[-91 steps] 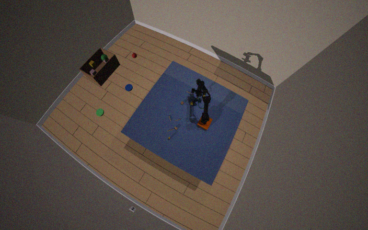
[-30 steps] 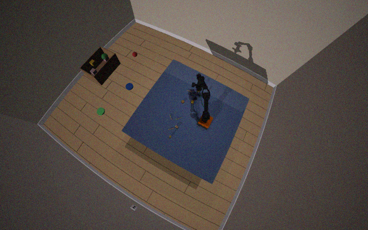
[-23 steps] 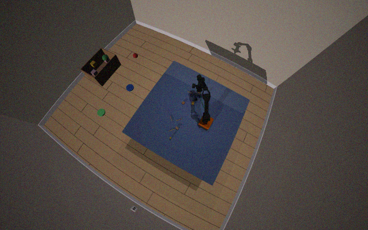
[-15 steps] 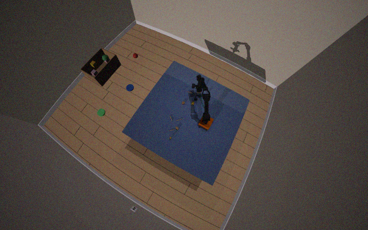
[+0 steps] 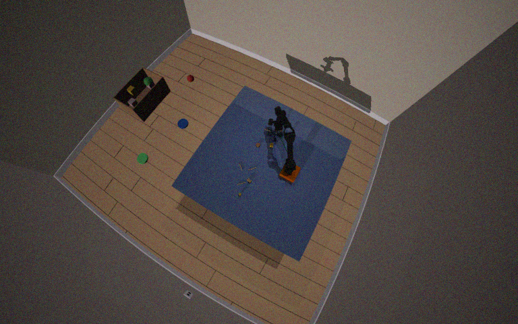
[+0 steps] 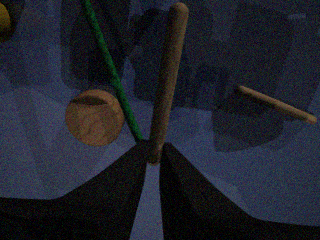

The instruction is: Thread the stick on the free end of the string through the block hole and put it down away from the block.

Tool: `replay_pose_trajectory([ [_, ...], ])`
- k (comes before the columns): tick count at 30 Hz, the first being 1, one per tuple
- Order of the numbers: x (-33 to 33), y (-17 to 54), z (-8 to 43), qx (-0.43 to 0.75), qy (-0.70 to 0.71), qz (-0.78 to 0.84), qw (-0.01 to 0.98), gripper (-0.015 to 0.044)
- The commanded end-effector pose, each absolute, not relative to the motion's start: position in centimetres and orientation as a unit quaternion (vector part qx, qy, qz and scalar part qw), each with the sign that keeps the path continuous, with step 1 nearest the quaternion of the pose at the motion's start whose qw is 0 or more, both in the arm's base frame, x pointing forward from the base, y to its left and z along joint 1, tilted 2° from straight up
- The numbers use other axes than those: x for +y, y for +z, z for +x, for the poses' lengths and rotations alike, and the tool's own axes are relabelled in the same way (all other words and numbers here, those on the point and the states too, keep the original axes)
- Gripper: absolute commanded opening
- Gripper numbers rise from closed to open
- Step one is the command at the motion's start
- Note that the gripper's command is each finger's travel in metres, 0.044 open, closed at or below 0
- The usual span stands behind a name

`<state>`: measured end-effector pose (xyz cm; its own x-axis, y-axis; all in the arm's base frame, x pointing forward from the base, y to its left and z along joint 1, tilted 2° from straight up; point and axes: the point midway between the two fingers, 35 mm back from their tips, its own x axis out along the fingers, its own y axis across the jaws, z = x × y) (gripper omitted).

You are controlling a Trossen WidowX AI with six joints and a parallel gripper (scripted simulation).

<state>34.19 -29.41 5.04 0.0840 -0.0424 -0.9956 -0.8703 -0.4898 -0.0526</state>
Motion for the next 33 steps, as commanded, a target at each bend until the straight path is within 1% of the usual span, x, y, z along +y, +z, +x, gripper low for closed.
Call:
replay_pose_trajectory([
  [1, -29.1, 4.7, 34.5, 0.357, 0.574, -0.644, 0.358, 0.0000],
  [33, -26.6, 2.3, 36.1, 0.355, 0.575, -0.643, 0.360, 0.0000],
])
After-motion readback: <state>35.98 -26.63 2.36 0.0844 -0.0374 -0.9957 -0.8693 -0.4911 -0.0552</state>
